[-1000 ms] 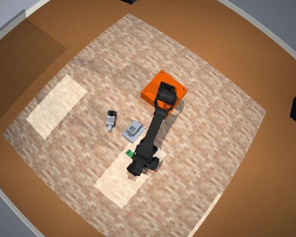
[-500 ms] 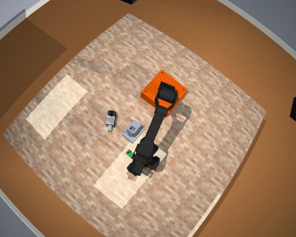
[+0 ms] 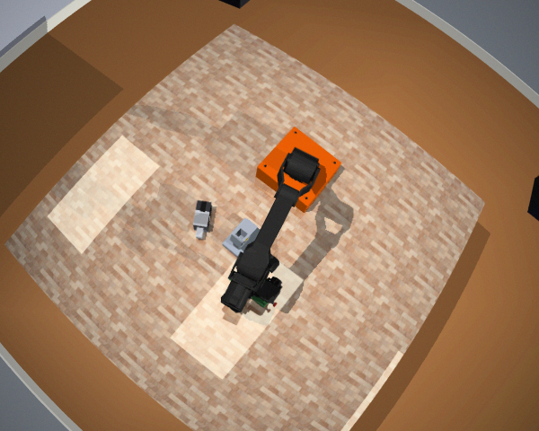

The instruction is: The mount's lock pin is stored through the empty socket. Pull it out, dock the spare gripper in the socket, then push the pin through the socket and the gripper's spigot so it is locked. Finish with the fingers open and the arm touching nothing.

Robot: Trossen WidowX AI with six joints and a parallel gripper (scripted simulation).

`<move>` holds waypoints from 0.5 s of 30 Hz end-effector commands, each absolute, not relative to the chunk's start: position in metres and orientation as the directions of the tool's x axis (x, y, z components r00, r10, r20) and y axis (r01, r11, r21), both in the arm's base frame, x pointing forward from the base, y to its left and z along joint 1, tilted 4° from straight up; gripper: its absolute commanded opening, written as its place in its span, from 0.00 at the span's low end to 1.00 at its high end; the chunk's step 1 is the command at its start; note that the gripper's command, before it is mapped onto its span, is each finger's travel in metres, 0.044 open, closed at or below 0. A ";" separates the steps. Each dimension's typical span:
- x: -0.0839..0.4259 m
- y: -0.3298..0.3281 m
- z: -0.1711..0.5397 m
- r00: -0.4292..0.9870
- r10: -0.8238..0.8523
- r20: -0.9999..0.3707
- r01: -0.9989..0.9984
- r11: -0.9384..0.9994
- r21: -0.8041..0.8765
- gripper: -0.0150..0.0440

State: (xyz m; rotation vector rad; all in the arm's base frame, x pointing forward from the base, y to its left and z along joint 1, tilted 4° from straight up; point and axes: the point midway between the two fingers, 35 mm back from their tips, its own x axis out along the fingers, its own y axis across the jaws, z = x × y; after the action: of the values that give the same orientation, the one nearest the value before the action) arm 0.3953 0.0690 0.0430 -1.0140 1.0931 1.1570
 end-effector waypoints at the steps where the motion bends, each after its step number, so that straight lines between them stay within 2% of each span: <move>1: 0.393 0.056 0.046 0.065 0.178 -0.982 -0.991 0.128 -0.042 0.25; 15: 0.391 0.042 0.039 0.067 0.174 -0.983 -0.990 0.131 -0.044 0.25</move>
State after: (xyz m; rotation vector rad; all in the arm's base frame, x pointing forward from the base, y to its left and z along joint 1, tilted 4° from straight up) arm 0.3919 0.0428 0.0449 -1.0119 1.0953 1.1501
